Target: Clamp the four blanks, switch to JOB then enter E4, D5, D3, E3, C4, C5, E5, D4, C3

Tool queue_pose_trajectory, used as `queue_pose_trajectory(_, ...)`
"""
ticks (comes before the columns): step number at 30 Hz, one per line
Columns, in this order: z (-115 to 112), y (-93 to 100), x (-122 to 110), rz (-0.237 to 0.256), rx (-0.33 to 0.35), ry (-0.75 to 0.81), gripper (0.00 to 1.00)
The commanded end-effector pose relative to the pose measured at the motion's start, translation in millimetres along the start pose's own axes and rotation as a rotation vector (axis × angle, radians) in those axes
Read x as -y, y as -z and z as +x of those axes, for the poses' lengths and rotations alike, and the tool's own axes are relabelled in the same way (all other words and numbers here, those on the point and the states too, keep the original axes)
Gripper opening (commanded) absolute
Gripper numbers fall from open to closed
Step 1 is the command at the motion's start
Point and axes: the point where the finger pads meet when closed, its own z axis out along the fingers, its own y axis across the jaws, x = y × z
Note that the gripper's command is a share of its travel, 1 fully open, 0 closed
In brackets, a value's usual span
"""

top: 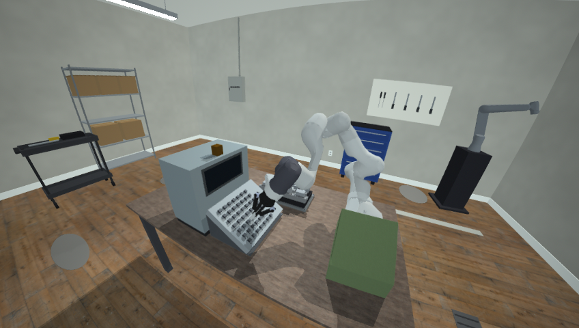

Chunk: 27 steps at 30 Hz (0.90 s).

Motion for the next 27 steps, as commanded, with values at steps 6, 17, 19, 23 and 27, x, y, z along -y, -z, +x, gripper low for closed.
queue_pose_trajectory(6,-0.6,1.1,0.9,0.002,0.002,-0.004,0.00)
queue_pose_trajectory(17,-0.6,15.6,0.8,0.002,0.002,-0.004,0.00)
queue_pose_trajectory(19,-0.6,19.4,0.8,0.002,0.002,-0.004,0.00)
queue_pose_trajectory(23,-0.6,26.5,0.8,0.002,0.002,-0.004,0.00)
queue_pose_trajectory(27,-0.6,31.7,0.8,0.002,0.002,-0.004,0.00)
